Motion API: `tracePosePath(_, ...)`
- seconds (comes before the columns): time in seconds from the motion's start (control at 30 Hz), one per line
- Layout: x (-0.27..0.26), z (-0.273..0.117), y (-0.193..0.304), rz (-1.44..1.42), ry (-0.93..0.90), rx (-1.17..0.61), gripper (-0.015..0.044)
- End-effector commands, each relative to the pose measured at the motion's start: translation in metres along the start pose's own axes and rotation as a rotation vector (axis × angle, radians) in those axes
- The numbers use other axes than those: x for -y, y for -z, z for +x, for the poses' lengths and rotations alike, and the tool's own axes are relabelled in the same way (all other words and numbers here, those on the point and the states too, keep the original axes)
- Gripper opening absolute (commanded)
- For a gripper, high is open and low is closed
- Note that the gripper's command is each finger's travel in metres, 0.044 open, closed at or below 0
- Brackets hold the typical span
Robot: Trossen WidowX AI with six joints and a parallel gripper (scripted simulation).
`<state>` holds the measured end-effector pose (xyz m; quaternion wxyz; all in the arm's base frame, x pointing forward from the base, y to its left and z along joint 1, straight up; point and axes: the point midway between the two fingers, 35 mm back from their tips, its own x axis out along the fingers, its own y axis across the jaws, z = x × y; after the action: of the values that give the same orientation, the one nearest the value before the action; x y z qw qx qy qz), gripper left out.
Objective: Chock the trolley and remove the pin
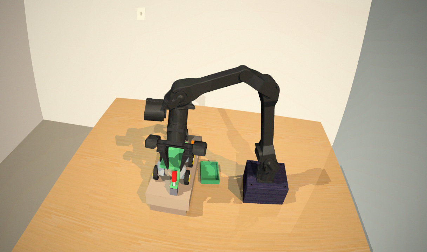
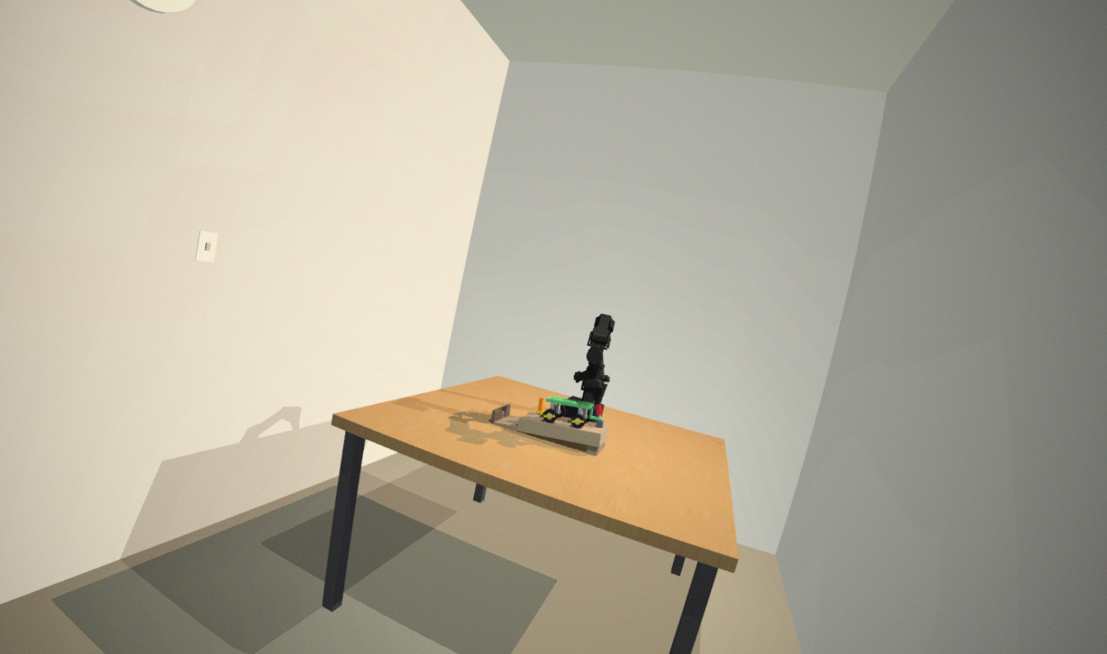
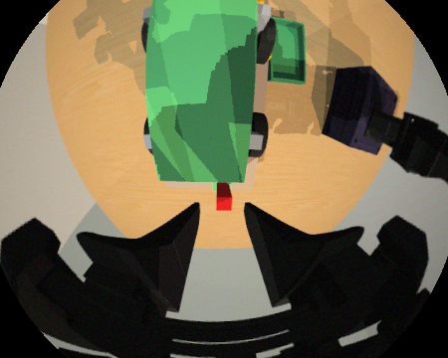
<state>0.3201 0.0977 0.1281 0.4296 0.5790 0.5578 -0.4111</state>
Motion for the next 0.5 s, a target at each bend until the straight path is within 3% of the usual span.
tracePosePath(0.0, 0.002, 0.006, 0.000, 0.005, 0.007, -0.003, 0.0190)
tracePosePath(0.47, 0.000, 0.018, 0.000, 0.005, 0.007, -0.003, 0.0190)
